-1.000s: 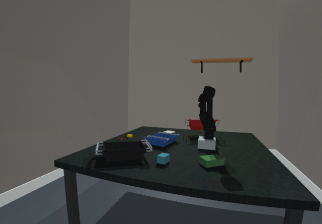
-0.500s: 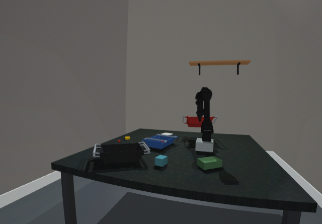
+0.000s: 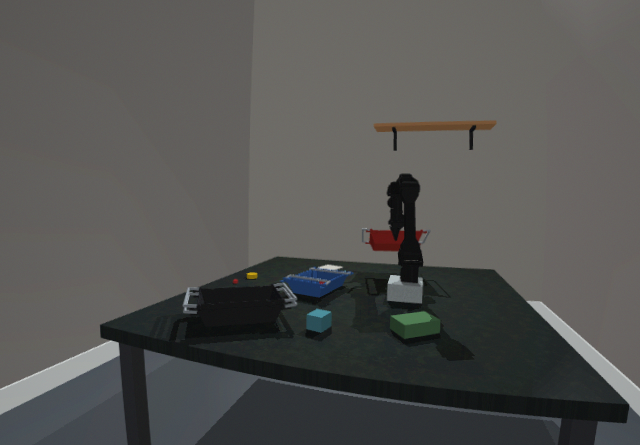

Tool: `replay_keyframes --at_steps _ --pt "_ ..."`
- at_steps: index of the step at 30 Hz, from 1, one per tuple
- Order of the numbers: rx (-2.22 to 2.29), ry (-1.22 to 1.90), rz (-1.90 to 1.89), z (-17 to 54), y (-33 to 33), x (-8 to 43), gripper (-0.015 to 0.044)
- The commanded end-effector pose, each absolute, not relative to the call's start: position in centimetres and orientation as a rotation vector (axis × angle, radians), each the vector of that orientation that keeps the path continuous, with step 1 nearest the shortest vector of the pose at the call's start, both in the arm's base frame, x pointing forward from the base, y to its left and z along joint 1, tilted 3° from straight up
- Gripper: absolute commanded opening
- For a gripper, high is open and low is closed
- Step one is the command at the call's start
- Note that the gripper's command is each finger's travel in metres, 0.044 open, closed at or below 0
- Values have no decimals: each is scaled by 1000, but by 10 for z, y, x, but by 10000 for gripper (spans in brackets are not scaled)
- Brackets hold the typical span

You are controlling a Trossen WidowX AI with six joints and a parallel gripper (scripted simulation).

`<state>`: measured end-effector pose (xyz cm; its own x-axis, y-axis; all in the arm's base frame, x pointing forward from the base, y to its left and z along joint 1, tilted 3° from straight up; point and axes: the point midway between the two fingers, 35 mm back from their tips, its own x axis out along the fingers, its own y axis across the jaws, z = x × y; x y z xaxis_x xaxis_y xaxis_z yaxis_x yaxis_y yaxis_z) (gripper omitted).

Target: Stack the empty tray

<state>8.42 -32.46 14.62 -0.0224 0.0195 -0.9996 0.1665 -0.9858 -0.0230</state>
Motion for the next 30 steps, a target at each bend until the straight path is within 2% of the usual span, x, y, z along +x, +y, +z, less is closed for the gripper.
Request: replay_keyframes --at_steps 1,15,30 --pt "2118 184 -2161 149 -327 85 0" --pt "2115 191 -2156 149 -326 87 0" --pt "2030 351 -2055 150 -305 144 0"
